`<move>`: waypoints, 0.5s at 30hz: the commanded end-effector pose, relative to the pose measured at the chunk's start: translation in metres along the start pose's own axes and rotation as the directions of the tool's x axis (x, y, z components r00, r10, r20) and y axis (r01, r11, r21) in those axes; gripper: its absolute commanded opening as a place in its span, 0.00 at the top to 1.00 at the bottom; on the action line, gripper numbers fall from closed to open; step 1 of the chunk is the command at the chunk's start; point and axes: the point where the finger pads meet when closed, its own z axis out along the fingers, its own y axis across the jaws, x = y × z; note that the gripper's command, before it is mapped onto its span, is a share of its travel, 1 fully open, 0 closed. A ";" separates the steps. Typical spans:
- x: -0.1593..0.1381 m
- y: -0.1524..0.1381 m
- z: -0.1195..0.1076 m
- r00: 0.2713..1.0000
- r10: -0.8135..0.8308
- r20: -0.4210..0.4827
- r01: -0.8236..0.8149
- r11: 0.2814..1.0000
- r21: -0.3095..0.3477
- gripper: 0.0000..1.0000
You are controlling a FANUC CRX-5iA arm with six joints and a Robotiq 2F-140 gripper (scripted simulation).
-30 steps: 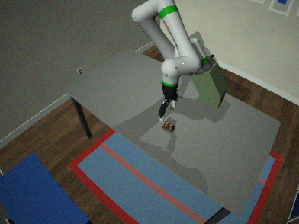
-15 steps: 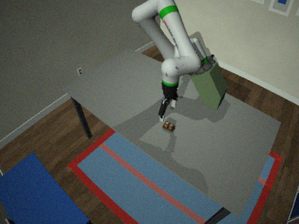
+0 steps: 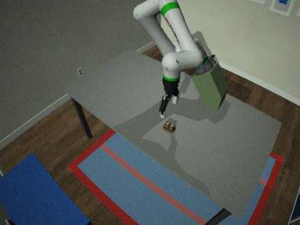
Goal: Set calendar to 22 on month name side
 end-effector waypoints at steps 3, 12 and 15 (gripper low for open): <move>0.000 0.000 -0.013 1.000 0.000 0.000 0.000 1.000 0.000 0.00; 0.000 0.000 -0.018 1.000 0.000 0.000 0.000 1.000 0.000 0.00; 0.000 0.000 -0.018 1.000 0.000 0.000 0.000 1.000 0.000 0.00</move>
